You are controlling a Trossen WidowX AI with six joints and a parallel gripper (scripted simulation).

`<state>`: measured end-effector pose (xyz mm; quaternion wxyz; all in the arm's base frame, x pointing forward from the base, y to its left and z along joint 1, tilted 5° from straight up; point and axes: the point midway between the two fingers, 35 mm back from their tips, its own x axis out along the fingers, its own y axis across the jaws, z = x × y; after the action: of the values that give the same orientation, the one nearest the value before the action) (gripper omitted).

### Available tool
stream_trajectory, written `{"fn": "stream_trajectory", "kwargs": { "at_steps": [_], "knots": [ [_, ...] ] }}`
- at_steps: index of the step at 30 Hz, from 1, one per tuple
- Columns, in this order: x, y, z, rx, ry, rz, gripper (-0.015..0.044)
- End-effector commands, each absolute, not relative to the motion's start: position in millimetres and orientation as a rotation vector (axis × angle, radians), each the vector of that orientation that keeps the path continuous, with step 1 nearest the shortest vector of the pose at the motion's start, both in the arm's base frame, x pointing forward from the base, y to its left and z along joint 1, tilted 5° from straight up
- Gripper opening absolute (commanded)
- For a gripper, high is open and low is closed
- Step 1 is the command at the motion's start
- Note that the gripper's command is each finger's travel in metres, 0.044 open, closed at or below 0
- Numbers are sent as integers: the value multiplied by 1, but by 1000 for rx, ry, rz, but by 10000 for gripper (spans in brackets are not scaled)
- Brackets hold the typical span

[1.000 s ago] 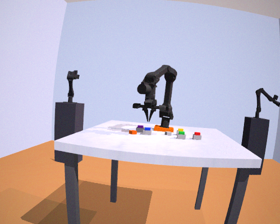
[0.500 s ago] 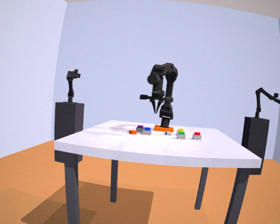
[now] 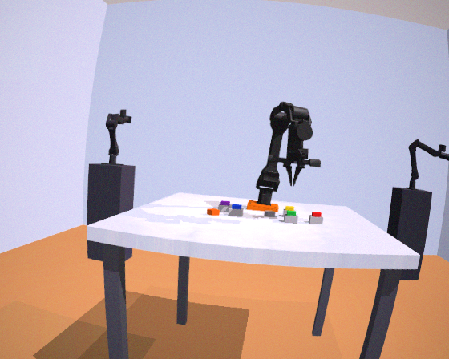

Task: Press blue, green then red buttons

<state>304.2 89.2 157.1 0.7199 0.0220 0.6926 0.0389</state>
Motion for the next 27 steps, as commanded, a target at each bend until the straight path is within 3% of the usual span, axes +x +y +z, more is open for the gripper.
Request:
{"fn": "stream_trajectory", "kwargs": {
  "at_steps": [1, 7, 27],
  "knots": [
    [304, 96, 155, 58, 1533, 77, 20],
    [306, 101, 98, 58, 1534, 77, 20],
    [307, 103, 75, 58, 1534, 78, 20]
  ]
}}
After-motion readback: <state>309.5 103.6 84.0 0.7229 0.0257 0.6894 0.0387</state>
